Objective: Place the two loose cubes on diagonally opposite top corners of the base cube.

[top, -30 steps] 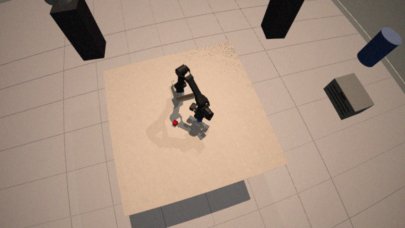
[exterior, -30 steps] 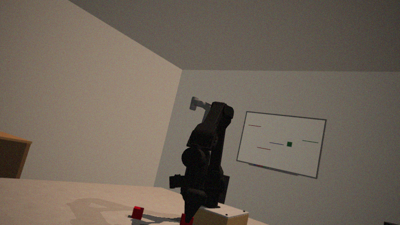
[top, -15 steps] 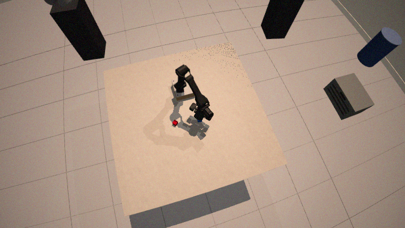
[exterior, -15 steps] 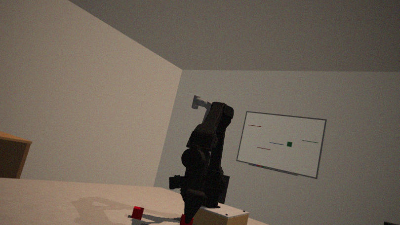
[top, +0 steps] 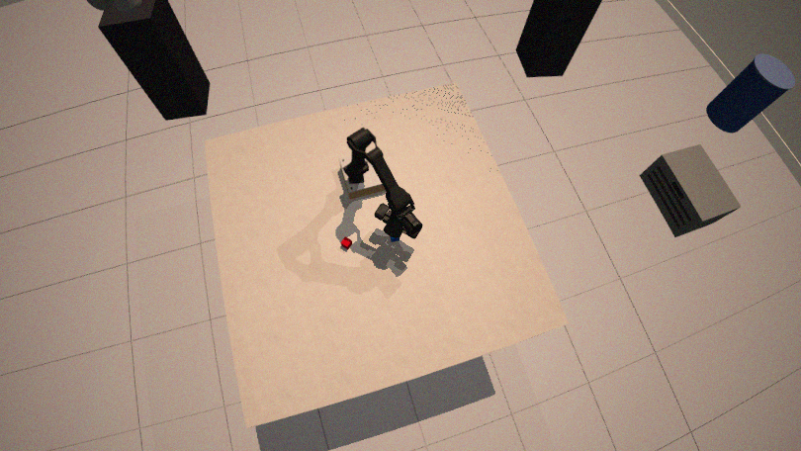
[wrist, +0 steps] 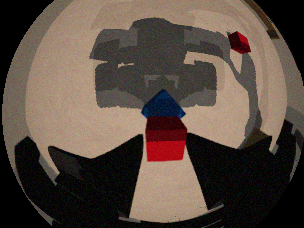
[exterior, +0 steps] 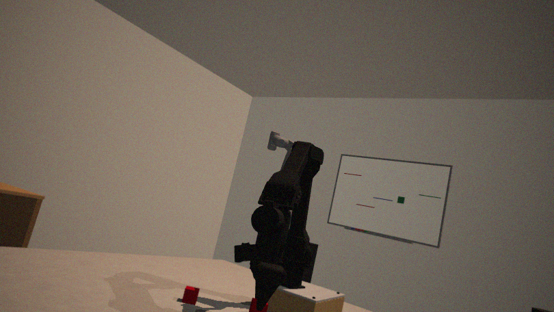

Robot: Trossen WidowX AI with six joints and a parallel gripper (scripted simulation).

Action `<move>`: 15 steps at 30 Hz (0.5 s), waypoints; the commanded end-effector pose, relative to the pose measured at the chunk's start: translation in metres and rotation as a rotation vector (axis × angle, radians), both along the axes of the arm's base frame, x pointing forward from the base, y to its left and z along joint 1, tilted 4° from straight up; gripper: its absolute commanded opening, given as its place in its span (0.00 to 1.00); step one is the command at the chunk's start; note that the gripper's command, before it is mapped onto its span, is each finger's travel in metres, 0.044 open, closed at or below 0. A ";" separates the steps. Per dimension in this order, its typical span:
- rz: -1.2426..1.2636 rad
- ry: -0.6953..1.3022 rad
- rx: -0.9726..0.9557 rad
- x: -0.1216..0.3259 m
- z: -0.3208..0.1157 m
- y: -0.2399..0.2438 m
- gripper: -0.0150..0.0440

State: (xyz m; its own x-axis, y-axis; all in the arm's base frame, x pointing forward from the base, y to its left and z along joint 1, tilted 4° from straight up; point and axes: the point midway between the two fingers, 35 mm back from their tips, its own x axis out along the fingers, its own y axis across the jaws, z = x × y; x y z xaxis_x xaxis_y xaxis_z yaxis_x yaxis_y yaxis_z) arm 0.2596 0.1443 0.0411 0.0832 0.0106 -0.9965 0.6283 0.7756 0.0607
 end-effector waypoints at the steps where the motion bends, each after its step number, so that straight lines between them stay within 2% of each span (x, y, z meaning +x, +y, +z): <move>1: 0.000 -0.002 0.001 0.000 0.008 0.000 0.60; 15: 0.000 -0.002 0.001 -0.002 0.024 0.000 0.60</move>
